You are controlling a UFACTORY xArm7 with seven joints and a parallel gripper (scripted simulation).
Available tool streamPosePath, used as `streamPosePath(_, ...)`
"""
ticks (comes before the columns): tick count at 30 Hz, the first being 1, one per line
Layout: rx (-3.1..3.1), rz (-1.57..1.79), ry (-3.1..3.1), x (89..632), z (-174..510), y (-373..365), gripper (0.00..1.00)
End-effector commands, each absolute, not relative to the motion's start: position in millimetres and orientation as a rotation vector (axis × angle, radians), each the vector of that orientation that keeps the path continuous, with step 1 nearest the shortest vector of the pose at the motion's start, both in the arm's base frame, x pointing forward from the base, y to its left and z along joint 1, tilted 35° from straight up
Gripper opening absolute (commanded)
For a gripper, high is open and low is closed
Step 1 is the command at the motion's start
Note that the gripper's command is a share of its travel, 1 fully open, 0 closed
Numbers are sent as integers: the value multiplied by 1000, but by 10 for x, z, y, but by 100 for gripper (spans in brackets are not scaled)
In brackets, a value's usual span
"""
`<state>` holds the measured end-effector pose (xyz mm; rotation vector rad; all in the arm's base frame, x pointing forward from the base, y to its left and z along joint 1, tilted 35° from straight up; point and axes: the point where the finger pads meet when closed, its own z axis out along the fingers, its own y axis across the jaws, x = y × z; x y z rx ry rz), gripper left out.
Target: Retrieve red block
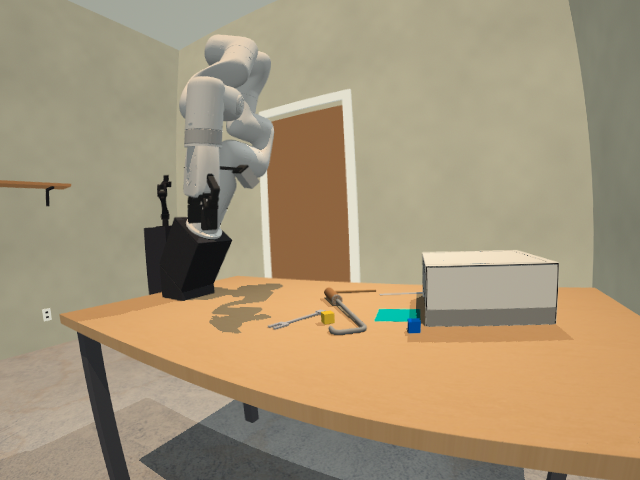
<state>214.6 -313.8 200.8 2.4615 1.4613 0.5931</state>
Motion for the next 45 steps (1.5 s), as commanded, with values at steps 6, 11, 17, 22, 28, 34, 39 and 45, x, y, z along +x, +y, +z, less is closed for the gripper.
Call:
streamPosePath(6,2459,593,1458,2145,2020,-3149,100)
streamPosePath(11,2459,593,1458,2145,2020,-3149,100)
streamPosePath(17,2459,593,1458,2145,2020,-3149,100)
streamPosePath(22,2318,509,1651,2462,2040,-2922,0)
streamPosePath(28,1927,344,2021,3089,2084,-2224,0)
streamPosePath(34,1654,247,2200,3409,2104,-1764,0)
streamPosePath(39,1233,133,2384,3710,2110,-1016,0)
streamPosePath(45,752,26,2498,3843,2079,-239,0)
